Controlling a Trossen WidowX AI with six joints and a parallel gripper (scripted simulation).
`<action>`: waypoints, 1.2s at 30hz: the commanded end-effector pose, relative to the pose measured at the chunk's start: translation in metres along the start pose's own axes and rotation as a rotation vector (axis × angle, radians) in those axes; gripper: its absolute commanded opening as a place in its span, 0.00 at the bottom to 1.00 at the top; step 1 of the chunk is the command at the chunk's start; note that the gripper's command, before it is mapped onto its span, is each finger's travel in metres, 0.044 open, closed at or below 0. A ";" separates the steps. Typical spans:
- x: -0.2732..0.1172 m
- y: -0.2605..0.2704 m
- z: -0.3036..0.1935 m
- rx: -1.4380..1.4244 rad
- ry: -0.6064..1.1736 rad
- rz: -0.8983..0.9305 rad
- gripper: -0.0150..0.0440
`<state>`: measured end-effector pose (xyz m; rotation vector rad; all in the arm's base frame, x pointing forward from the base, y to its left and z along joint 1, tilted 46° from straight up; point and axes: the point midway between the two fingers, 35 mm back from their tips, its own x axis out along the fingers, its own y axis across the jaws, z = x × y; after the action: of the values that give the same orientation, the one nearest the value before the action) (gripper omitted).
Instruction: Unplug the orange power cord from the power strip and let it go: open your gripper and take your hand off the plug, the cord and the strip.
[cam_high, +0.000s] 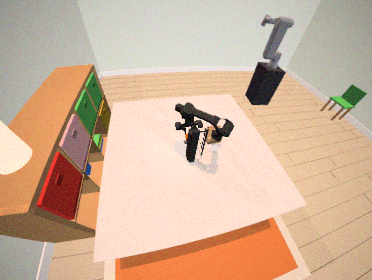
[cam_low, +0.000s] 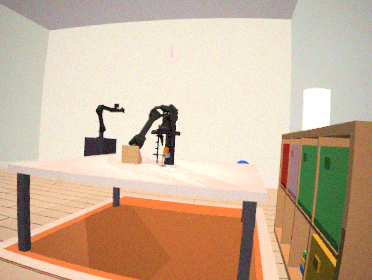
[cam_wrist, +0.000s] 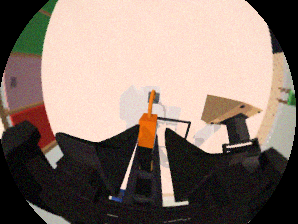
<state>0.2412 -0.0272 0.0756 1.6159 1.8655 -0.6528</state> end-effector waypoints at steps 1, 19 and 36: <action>0.001 0.000 -0.005 0.004 0.006 -0.002 0.53; 0.010 0.000 -0.004 0.002 0.002 -0.002 0.44; 0.010 0.000 -0.004 0.002 0.002 -0.002 0.25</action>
<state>0.2392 -0.0199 0.0714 1.6239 1.8619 -0.6595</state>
